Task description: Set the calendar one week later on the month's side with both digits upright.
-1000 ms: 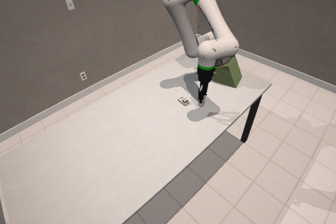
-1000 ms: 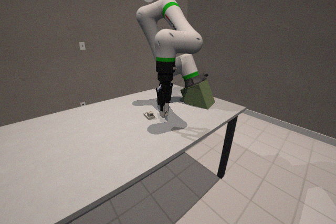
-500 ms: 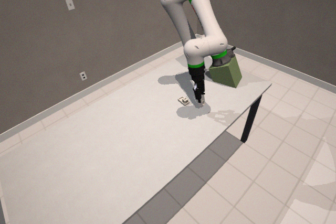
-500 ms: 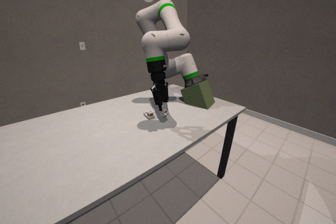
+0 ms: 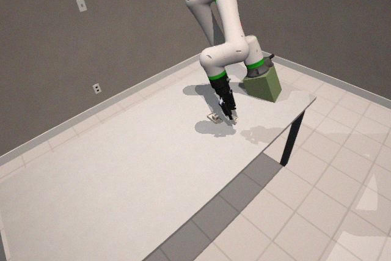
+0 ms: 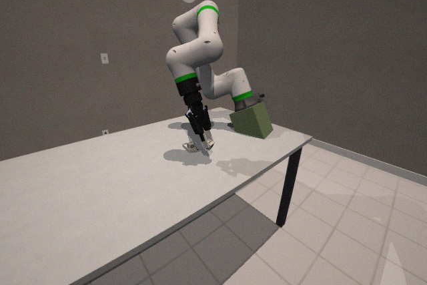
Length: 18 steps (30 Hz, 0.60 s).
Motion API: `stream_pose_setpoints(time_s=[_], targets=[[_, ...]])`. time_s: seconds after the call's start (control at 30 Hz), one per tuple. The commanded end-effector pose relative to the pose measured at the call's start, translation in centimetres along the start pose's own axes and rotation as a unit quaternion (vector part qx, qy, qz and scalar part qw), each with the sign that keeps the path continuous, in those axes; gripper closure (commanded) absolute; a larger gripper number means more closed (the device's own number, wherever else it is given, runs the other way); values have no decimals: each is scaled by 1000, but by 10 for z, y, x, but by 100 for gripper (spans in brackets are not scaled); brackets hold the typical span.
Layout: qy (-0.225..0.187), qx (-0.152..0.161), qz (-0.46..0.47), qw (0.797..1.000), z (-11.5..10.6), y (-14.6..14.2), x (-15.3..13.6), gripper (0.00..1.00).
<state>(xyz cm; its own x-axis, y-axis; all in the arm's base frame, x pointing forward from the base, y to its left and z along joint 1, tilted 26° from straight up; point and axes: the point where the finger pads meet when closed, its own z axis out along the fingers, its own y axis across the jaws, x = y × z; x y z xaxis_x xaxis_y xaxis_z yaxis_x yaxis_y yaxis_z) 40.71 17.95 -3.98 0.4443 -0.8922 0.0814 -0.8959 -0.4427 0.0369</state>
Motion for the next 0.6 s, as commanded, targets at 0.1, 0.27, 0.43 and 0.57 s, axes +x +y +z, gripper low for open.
stream_pose_setpoints(time_s=[0.1, 0.27, 0.43, 0.57], targets=[[-79, 2, -4, 997, -1, -2, 4, 83], [-86, -1, -3, 996, -1, -2, 5, 83], [-152, -8, -2, 988, 2, 2, 8, 83], [-205, 0, -4, 979, 0, -2, 7, 83]])
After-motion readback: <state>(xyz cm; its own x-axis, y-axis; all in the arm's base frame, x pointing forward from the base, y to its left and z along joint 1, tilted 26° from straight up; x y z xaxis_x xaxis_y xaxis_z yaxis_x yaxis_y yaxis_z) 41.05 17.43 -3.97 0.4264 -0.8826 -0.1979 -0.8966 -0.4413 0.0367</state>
